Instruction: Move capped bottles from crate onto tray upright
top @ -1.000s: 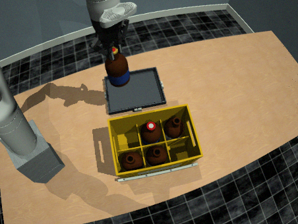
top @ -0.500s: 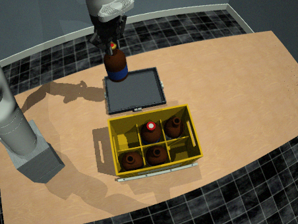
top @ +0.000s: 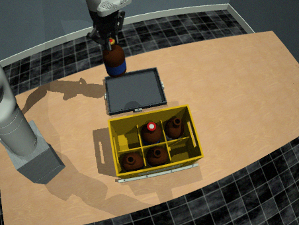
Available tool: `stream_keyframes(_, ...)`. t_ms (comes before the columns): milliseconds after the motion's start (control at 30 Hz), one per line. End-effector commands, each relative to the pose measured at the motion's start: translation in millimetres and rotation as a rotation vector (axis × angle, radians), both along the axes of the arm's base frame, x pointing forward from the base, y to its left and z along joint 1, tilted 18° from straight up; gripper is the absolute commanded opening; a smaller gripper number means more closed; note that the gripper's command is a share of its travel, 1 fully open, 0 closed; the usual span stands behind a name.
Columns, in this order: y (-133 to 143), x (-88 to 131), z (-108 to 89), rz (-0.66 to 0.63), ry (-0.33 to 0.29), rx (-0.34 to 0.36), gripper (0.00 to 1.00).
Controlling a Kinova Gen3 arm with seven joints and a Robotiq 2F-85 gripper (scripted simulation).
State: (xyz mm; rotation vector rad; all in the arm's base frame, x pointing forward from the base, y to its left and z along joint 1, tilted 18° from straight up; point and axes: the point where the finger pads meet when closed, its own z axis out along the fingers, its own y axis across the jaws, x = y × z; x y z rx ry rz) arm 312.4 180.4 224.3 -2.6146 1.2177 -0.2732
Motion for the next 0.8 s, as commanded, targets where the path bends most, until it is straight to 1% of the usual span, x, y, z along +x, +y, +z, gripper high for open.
stream_keyframes(0, 0.0, 0.1, 0.2, 0.000, -0.001, -0.001, 0.00)
stream_keyframes(500, 7.1, -2.9, -0.3, 0.017, 0.003, 0.001, 0.00)
stream_keyframes(767, 8.8, 3.6, -14.8, 0.015, 0.002, 0.001, 0.00)
